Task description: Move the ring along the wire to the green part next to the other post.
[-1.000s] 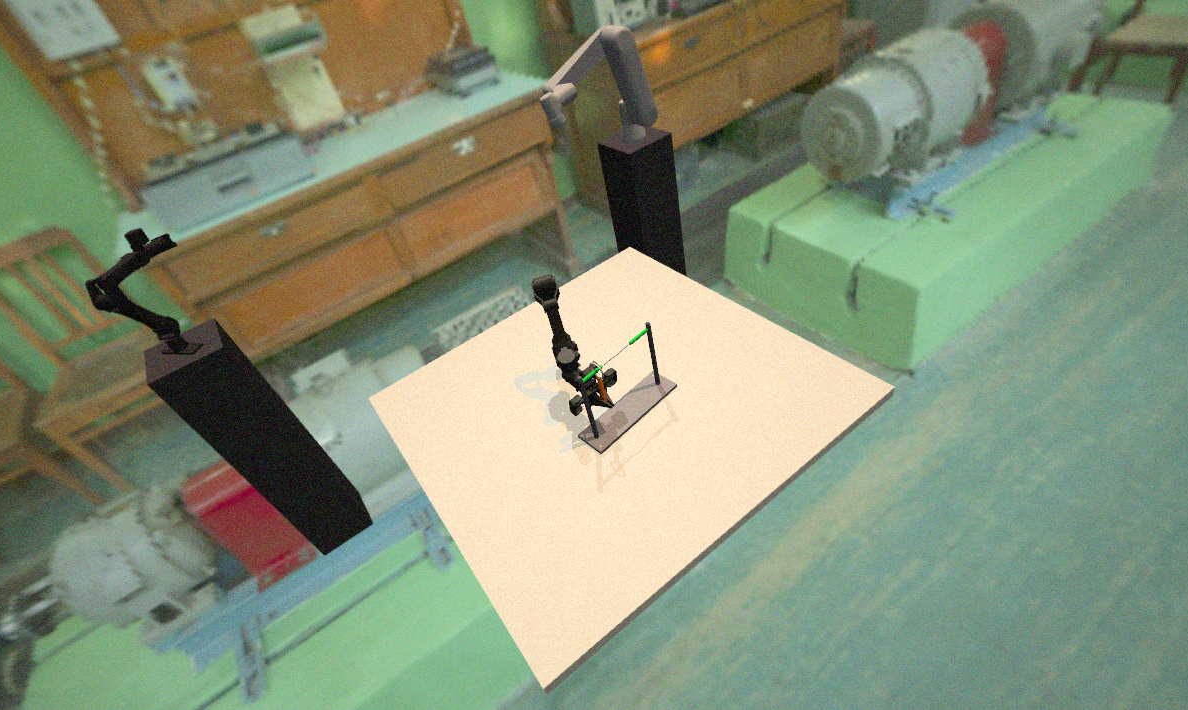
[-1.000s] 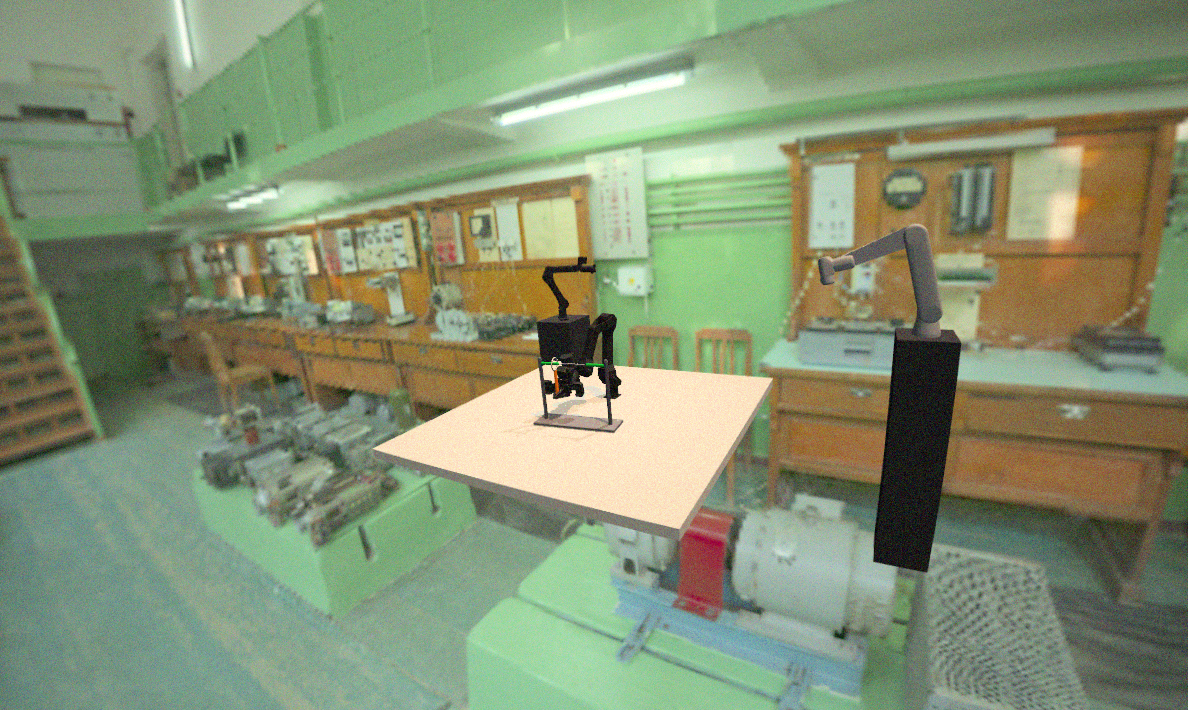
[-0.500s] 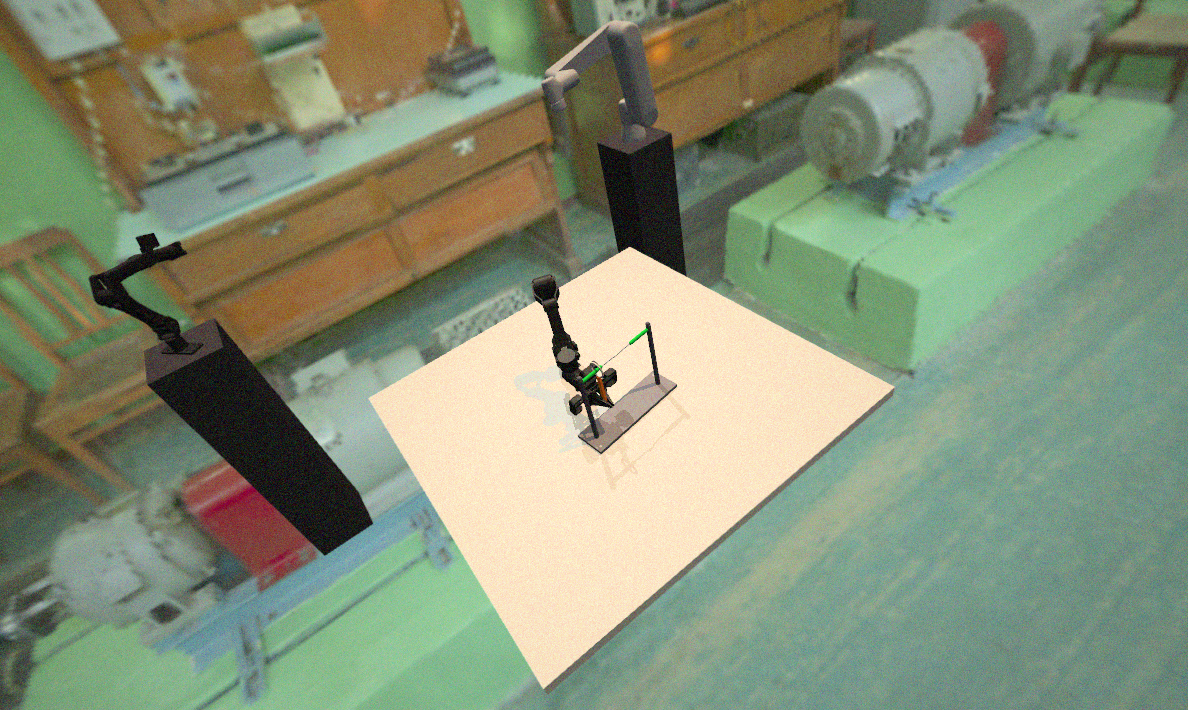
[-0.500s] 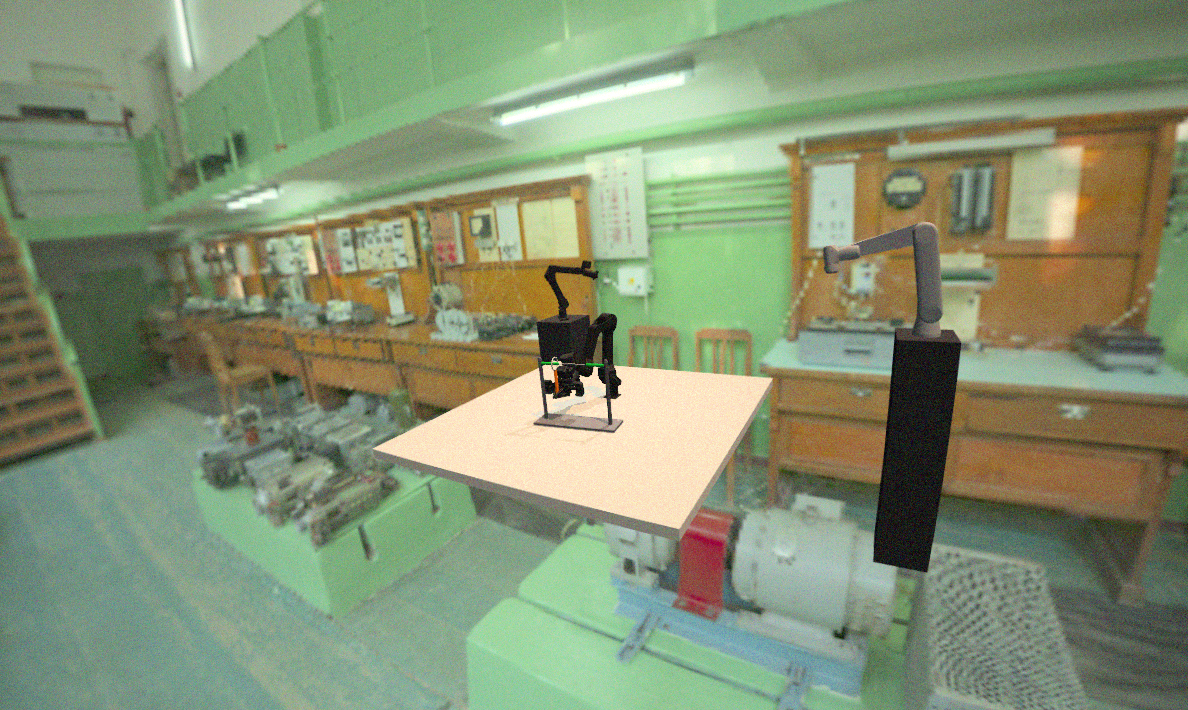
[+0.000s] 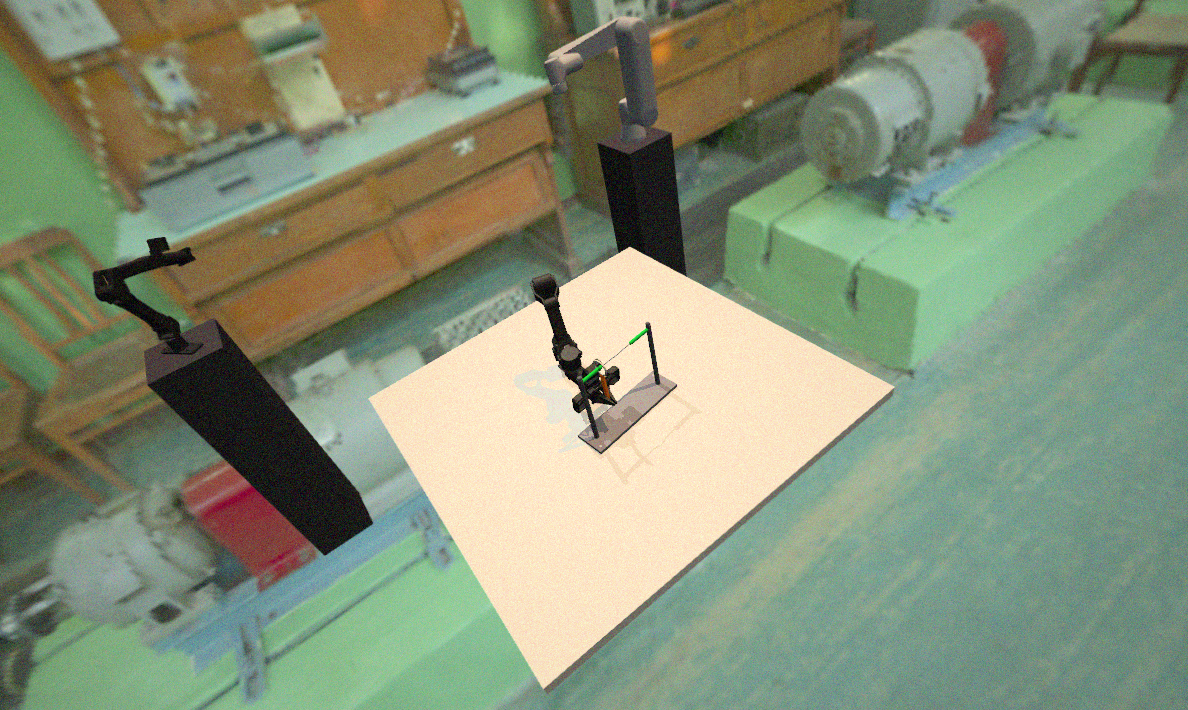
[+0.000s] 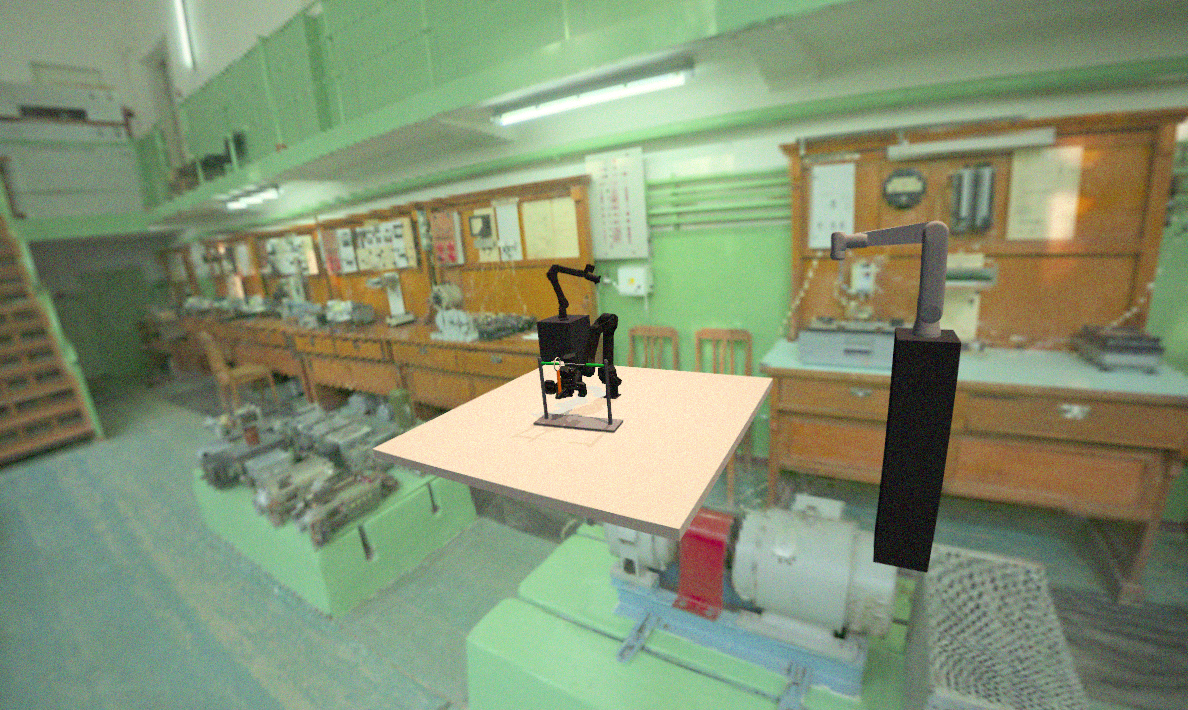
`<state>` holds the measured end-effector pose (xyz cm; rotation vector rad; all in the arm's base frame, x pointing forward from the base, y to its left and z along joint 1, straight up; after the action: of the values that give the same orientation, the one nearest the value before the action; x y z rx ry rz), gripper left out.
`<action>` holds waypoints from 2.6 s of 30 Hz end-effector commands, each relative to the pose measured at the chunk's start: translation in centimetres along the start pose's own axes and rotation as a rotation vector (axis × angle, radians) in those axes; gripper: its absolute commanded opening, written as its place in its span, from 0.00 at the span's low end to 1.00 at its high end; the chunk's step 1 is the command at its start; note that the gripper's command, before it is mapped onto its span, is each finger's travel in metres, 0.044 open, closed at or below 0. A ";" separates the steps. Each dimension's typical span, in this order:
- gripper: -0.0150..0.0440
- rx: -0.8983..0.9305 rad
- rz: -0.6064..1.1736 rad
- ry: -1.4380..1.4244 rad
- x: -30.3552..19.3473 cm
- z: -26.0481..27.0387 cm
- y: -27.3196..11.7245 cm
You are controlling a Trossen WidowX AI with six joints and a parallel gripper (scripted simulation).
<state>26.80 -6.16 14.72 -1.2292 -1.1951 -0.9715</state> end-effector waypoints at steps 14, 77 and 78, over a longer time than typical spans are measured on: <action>0.00 -0.007 0.000 0.011 0.2 1.8 -0.1; 0.00 0.079 0.084 -0.076 1.3 6.3 -0.7; 0.00 0.084 0.084 -0.082 1.3 6.4 -0.7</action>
<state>25.58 0.17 15.60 -1.2568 -1.1931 -0.8418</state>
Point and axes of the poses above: the point midway between the two fingers, 35 mm back from their tips, its own y axis out along the fingers, its own z axis across the jaws, x = y × z, the point moved 8 cm from there along -y, back along the fingers, and after that the axes turned 2 degrees about -y, right-handed, at the moved point
